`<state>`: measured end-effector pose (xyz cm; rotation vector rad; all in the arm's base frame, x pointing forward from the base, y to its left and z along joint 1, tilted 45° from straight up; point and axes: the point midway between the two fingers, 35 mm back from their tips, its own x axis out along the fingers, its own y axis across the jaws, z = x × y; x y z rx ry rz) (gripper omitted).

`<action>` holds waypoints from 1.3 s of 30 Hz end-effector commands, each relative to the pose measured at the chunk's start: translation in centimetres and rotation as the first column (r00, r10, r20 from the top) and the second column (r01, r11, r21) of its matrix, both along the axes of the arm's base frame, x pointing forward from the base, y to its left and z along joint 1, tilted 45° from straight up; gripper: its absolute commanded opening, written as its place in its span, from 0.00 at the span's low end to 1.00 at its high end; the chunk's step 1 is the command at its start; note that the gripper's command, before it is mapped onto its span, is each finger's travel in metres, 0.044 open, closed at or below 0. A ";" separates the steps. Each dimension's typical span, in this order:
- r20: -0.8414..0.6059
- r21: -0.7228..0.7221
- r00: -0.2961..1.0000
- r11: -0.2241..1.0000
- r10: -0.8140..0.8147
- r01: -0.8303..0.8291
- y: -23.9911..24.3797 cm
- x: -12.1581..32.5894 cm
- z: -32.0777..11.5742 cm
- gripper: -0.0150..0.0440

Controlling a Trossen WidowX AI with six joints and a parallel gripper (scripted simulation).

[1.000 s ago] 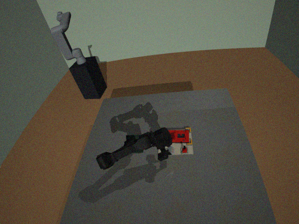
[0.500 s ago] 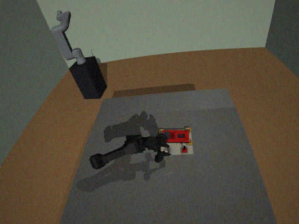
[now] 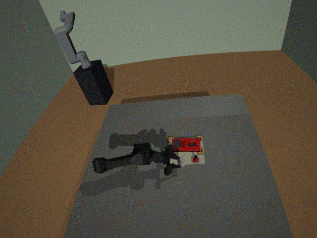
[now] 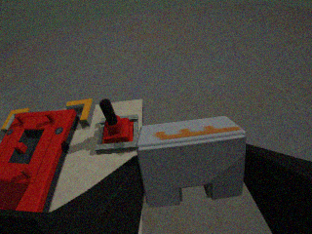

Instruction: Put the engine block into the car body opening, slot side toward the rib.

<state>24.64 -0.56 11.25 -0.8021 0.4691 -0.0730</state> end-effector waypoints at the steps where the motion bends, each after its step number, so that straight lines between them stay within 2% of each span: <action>1: 0.002 -0.003 1.000 1.000 0.010 -0.010 -0.5 0.0 -0.7 0.25; 39: -0.034 0.001 0.999 1.000 0.007 -0.007 -4.7 0.8 -4.8 0.25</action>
